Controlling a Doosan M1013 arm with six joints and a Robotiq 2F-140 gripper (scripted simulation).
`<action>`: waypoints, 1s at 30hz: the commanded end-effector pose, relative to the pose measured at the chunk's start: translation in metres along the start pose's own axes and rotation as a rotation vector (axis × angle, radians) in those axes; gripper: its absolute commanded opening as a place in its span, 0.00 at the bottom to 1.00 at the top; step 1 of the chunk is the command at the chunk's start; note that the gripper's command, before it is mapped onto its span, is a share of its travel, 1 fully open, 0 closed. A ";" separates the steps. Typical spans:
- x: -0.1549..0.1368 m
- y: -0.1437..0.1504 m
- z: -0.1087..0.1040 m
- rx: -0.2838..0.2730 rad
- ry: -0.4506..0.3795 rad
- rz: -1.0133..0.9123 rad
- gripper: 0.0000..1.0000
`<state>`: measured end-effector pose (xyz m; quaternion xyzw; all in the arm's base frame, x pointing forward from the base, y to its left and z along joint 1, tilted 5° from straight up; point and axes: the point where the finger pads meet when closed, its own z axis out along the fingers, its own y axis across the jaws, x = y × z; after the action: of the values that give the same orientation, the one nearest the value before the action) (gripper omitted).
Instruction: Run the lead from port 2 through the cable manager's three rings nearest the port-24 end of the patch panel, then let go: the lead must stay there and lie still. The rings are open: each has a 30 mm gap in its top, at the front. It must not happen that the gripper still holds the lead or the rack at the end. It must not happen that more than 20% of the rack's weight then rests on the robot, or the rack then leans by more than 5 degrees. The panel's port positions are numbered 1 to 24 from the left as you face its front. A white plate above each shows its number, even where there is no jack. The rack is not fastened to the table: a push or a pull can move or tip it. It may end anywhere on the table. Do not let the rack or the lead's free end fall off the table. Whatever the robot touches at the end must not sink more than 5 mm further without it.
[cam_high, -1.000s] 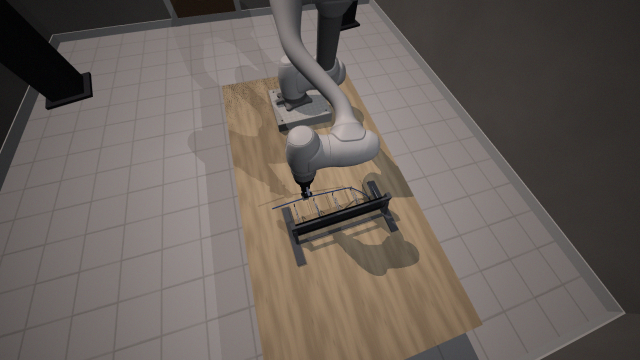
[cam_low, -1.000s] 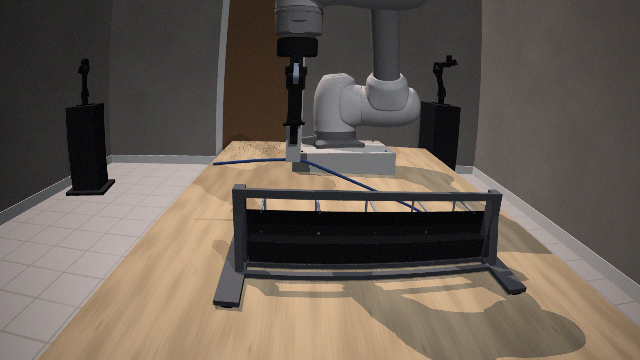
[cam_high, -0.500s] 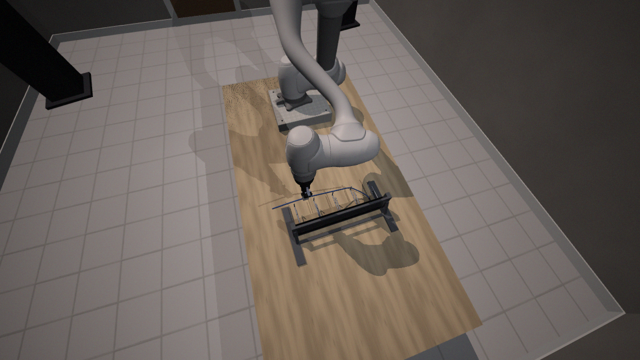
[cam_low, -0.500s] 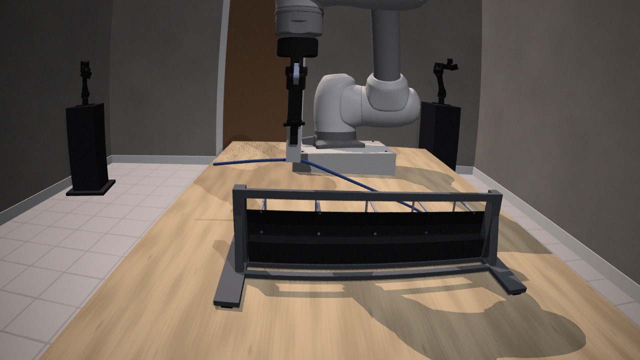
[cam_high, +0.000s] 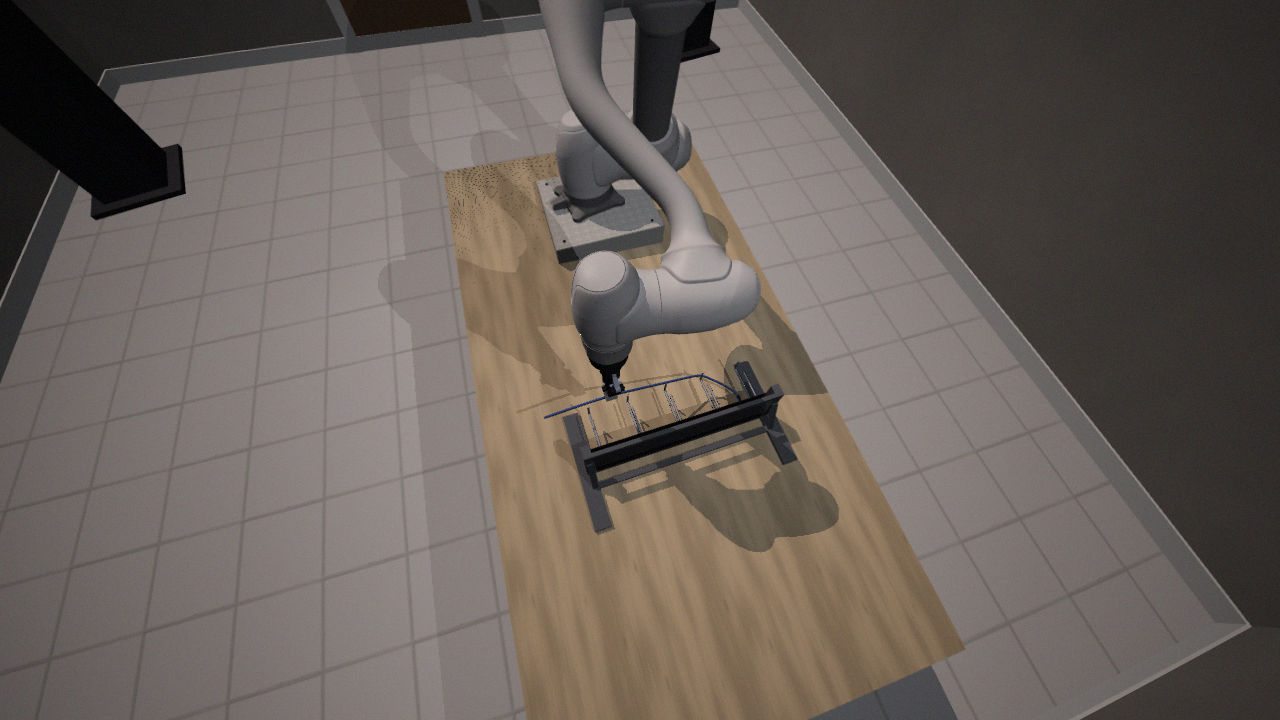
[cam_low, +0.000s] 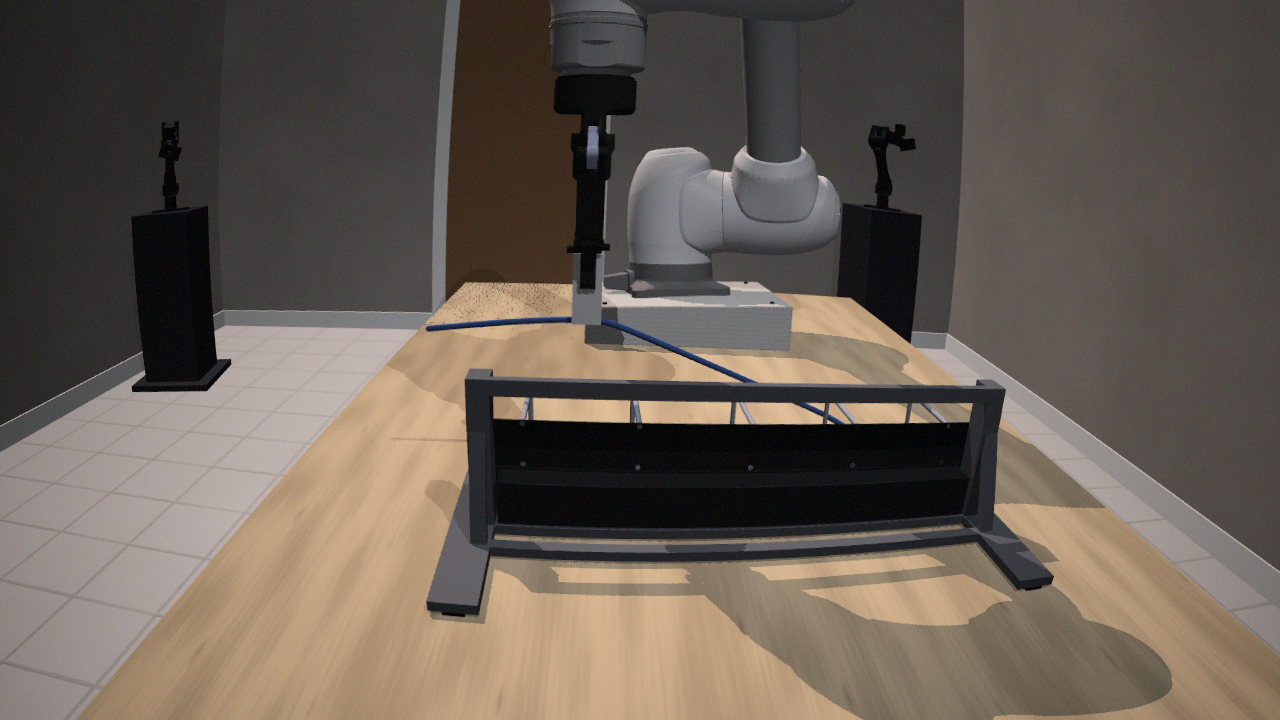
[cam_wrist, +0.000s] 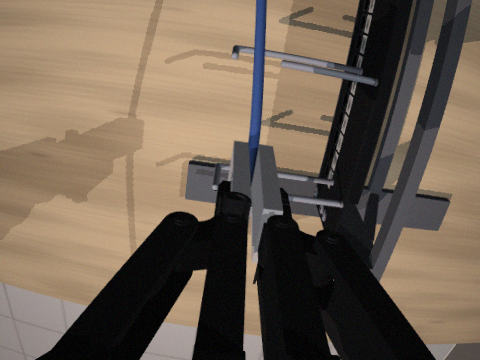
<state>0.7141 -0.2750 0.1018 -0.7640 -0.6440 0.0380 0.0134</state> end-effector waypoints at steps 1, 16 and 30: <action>-0.003 0.001 -0.002 -0.003 -0.004 0.000 0.00; -0.003 0.001 0.001 -0.003 -0.004 0.000 0.00; -0.003 0.001 0.014 -0.003 -0.004 0.000 0.00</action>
<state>0.7137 -0.2773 0.0908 -0.7639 -0.6441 0.0386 0.0116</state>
